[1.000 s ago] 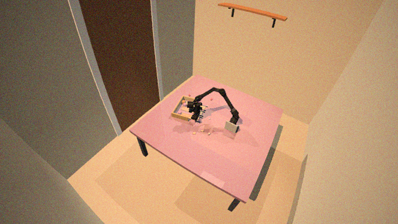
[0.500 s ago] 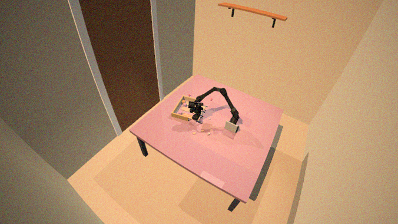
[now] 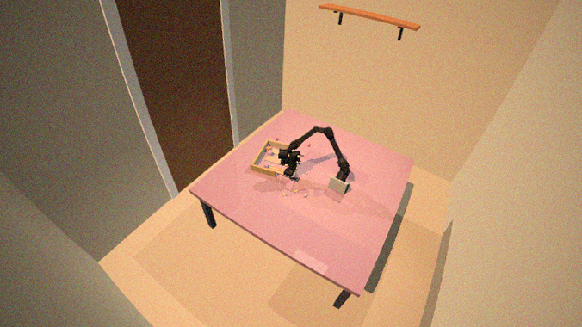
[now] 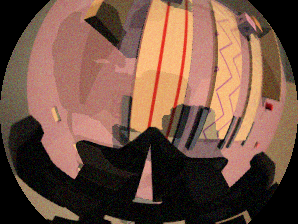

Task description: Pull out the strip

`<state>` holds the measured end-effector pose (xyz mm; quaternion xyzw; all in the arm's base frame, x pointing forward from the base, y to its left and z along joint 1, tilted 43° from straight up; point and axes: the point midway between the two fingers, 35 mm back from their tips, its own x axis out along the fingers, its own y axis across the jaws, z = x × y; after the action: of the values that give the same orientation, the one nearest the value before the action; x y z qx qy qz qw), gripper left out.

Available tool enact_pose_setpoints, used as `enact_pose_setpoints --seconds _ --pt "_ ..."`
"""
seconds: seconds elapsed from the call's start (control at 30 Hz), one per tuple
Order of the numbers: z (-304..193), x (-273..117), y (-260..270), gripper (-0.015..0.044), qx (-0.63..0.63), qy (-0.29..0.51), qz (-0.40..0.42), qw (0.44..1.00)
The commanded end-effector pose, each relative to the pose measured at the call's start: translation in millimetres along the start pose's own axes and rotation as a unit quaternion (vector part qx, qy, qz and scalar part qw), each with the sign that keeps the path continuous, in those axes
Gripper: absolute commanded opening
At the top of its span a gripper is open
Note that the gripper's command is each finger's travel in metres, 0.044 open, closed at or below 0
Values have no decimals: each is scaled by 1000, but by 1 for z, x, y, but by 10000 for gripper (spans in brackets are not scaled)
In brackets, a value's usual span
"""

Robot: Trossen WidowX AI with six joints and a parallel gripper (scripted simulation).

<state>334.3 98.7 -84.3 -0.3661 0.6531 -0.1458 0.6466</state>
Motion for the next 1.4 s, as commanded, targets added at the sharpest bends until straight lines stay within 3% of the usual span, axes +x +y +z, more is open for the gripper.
enact_pose_setpoints --seconds 0.0,1.37 --pt "-14 6 1 0 -4 13 0 1000" --pt "-74 6 0 0 -5 14 0 1000"
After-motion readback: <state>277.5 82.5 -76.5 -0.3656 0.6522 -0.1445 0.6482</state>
